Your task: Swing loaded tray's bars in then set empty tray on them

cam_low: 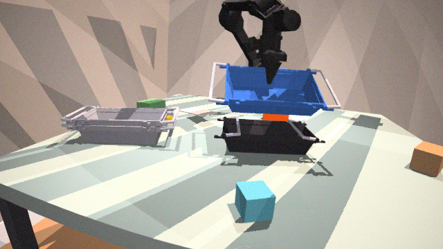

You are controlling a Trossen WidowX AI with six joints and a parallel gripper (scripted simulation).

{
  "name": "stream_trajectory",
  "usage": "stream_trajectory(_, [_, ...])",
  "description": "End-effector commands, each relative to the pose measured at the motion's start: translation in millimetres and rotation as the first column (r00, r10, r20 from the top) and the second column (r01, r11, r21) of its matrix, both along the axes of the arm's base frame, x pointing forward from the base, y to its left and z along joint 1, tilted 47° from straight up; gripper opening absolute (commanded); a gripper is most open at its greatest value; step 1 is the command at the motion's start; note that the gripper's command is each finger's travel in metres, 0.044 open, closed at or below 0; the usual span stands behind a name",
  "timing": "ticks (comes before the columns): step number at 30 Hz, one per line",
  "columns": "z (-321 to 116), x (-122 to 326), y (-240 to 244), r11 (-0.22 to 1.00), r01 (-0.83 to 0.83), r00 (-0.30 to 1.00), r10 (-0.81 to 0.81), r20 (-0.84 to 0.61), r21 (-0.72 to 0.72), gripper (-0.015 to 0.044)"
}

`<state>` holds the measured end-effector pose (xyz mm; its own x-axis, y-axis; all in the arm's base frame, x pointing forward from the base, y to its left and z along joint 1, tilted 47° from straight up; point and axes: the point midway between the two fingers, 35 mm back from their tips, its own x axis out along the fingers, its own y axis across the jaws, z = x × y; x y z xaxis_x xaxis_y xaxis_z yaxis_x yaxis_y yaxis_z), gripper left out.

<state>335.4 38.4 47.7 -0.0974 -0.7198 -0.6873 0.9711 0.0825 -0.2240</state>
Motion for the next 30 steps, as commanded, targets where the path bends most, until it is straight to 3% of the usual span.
stream_trajectory(1, [3.0, 1.0, 1.2, 1.0, -0.012, 1.0, 0.012, 0.009, -0.005, 0.0])
stream_trajectory(30, [-14.7, -0.2, -16.8, 1.0, -0.013, 1.0, 0.013, 0.01, -0.005, 0.0])
